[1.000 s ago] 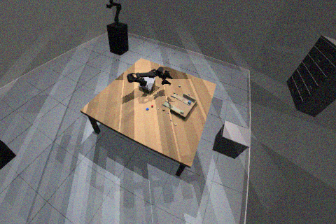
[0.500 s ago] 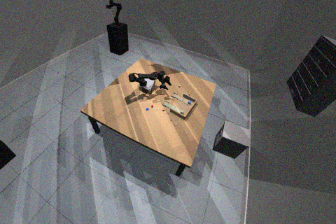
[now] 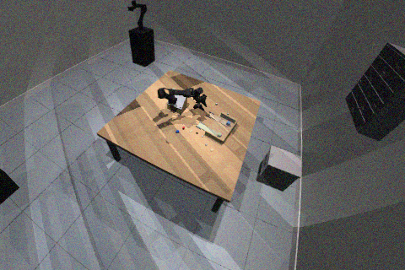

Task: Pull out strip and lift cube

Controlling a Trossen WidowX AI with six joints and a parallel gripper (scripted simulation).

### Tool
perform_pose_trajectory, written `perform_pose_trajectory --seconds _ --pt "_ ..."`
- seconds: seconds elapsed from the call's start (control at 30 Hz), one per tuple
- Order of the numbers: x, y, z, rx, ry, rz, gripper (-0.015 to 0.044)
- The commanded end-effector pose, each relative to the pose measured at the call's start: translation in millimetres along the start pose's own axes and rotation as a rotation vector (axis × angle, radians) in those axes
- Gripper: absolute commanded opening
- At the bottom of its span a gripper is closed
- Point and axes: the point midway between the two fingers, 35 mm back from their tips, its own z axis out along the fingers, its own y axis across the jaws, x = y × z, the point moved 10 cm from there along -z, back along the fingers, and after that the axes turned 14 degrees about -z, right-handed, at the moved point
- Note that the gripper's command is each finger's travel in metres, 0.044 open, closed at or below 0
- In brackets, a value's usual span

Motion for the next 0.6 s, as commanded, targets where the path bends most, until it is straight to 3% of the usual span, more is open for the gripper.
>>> perform_pose_trajectory --seconds 0.0,0.17,0.4,0.57 --pt "-12.7 -22.1 47.2 -0.065 0.280 0.056 0.0137" --pt "-12.5 -47.9 81.4 -0.101 0.550 0.107 0.0006" --pt "-7.3 -72.3 105.2 -0.116 0.767 0.152 0.0000" --pt "-6.6 -76.3 109.0 -0.117 0.799 0.159 0.0000"
